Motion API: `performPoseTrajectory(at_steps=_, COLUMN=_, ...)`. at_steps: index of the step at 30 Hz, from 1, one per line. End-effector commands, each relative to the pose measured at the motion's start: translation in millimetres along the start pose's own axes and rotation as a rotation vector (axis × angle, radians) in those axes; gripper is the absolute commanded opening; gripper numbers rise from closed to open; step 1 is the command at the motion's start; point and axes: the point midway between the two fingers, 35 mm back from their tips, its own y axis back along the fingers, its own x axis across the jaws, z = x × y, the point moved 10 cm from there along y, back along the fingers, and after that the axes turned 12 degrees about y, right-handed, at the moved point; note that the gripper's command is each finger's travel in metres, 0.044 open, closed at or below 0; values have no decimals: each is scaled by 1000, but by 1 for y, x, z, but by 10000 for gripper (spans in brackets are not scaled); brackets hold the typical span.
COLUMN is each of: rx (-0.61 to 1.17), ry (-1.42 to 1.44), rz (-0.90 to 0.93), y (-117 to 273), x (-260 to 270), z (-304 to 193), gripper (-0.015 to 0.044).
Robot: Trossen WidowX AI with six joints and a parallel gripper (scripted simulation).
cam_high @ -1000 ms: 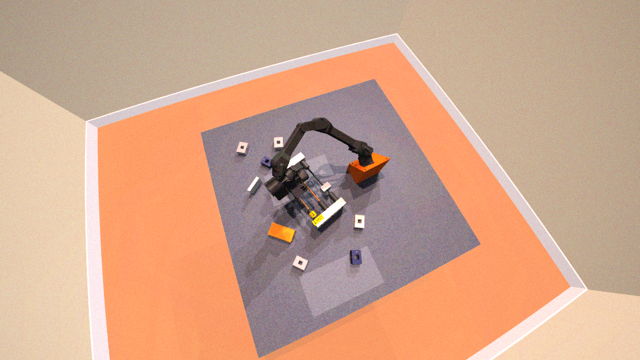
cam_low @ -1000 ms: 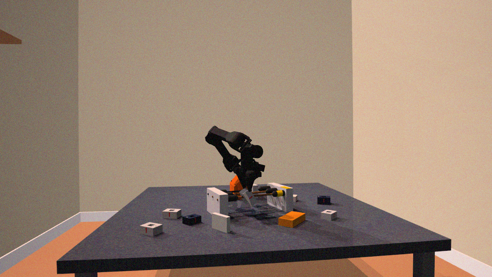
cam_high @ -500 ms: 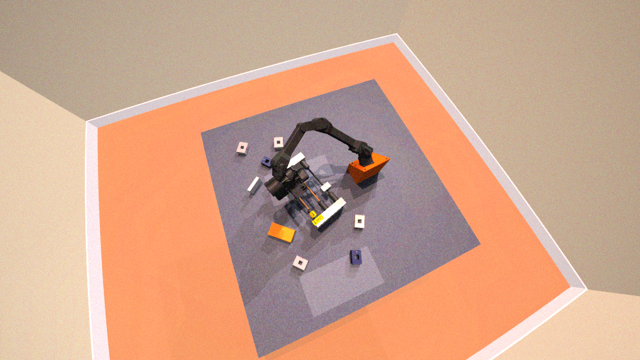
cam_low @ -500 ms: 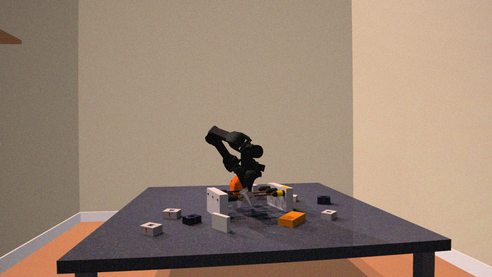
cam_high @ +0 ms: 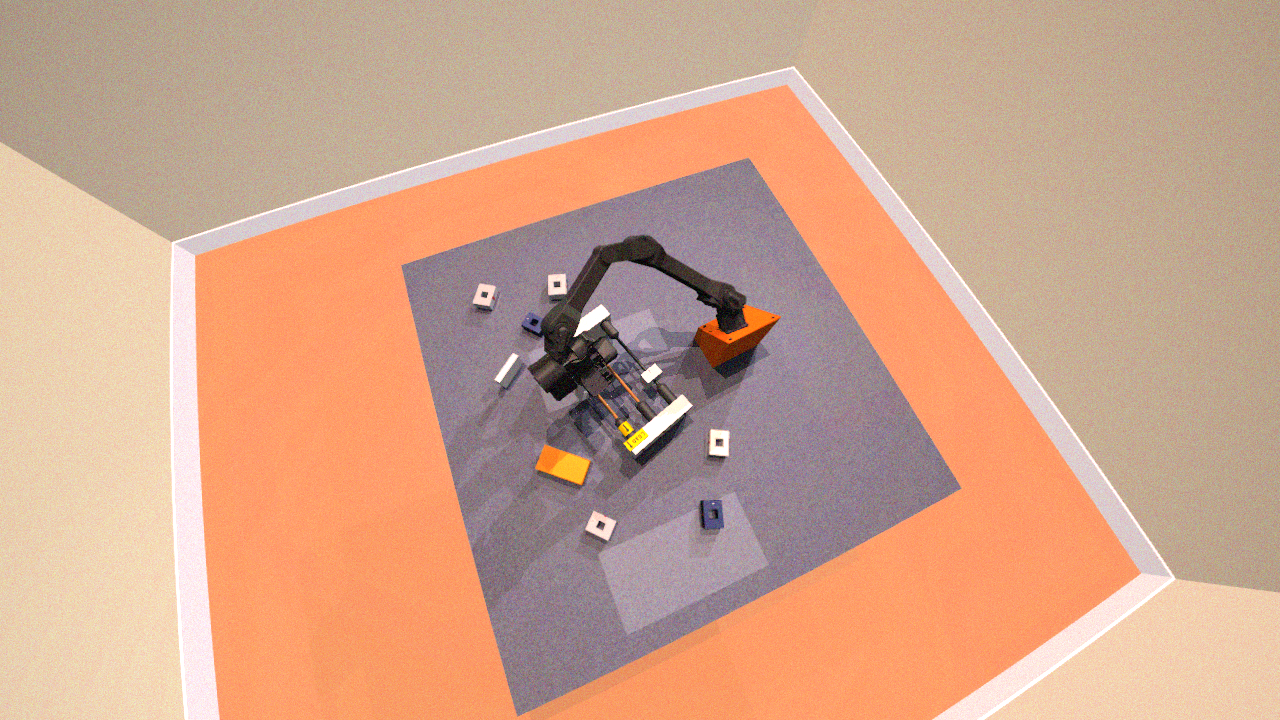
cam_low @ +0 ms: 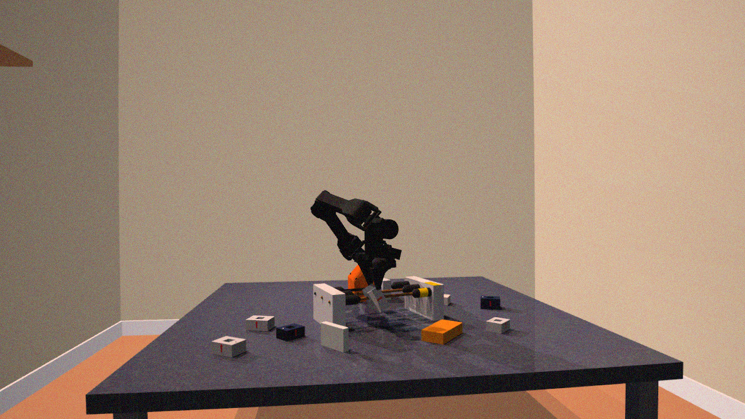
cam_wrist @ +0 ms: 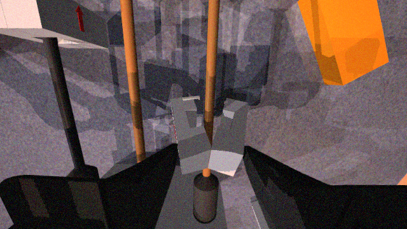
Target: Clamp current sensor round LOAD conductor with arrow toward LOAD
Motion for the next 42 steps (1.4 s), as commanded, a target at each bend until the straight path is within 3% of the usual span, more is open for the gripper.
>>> performPoseTrajectory(at_steps=1, rx=1, ry=-1, rz=-1, y=1, x=0, z=0, gripper=0)
performPoseTrajectory(at_steps=9, rx=1, ry=-1, rz=-1, y=1, x=0, z=0, gripper=0)
performPoseTrajectory(at_steps=26, rx=1, ry=-1, rz=-1, y=1, x=0, z=0, gripper=440)
performPoseTrajectory(at_steps=34, rx=1, ry=-1, rz=2, y=-2, x=0, z=0, gripper=440)
performPoseTrajectory(at_steps=38, rx=-2, ry=5, rz=43, y=-41, x=-4, z=-2, gripper=440)
performPoseTrajectory(at_steps=42, rx=-2, ry=6, rz=45, y=-44, x=-4, z=-2, gripper=440)
